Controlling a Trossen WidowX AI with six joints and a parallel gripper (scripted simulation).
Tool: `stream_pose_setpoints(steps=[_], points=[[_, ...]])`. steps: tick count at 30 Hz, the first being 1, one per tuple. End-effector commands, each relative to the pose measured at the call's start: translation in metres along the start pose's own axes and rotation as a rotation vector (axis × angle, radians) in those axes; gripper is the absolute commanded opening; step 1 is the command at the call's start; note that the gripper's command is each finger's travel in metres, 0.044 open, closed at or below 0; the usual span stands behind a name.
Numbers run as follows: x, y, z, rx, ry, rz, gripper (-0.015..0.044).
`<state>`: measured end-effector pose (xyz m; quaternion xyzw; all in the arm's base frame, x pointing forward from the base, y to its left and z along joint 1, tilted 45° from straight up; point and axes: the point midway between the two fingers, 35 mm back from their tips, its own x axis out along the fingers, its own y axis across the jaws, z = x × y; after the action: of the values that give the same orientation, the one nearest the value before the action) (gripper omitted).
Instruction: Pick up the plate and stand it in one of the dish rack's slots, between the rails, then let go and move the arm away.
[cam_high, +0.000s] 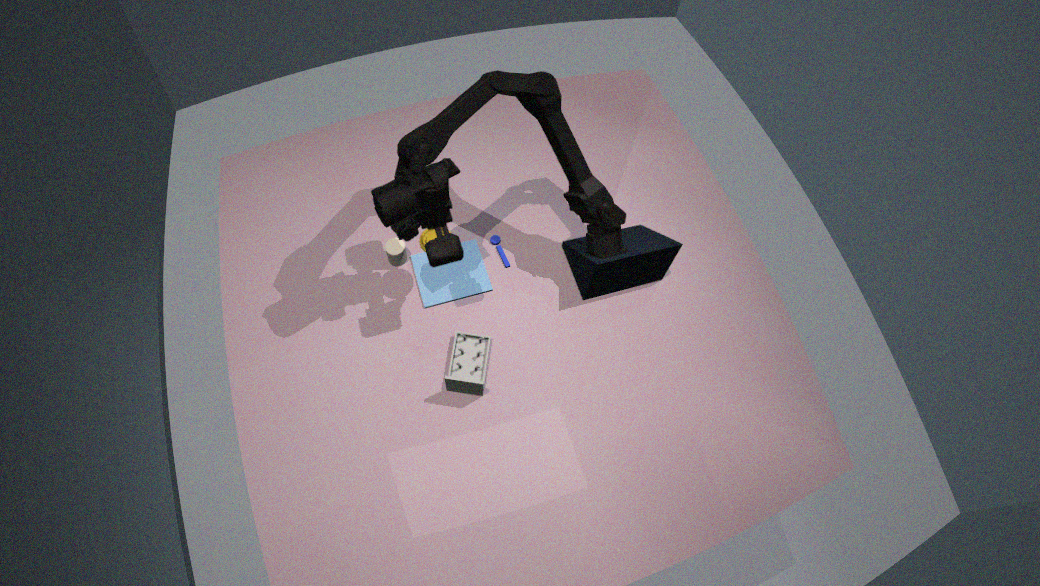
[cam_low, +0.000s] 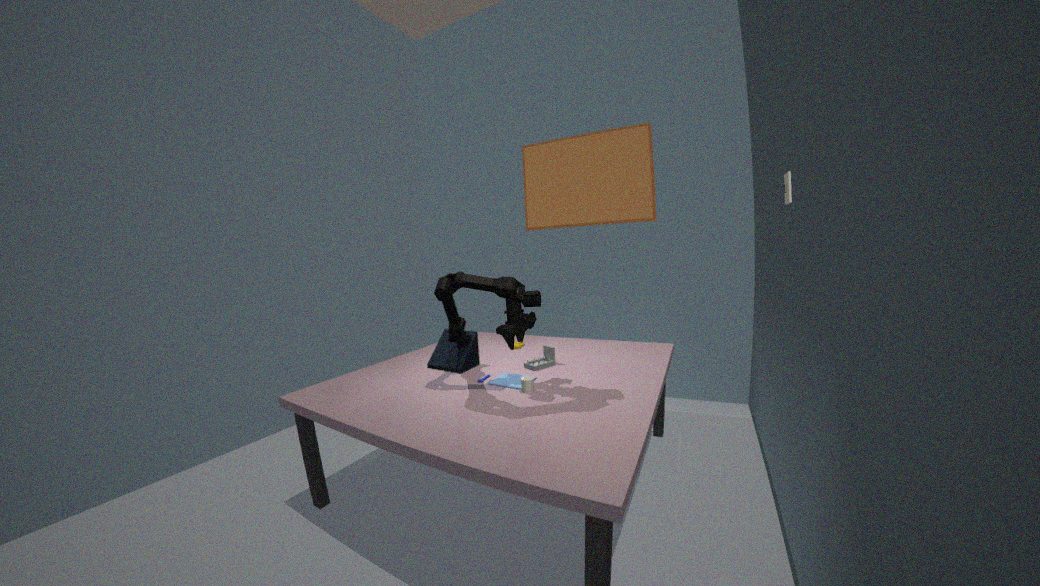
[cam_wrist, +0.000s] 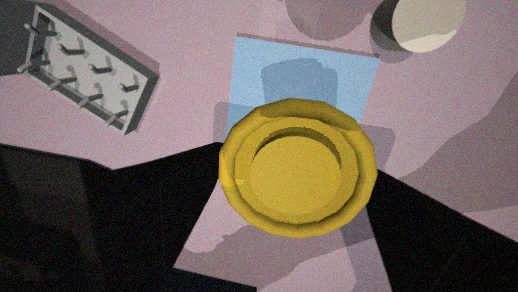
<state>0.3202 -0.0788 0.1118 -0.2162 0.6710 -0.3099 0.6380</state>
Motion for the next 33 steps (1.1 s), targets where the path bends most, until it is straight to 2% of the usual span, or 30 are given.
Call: stream_pose_setpoints(steps=[1,10,24,33], points=[[-0.016,0.001,0.0,0.005,0.003,0.002,0.0],[-0.04,0.003,0.0,0.008,0.008,-0.008,0.0],[-0.038,0.124,-0.032,0.428,0.009,-0.004,0.0],[-0.035,0.13,-0.035,0.436,0.019,0.002,0.0]])
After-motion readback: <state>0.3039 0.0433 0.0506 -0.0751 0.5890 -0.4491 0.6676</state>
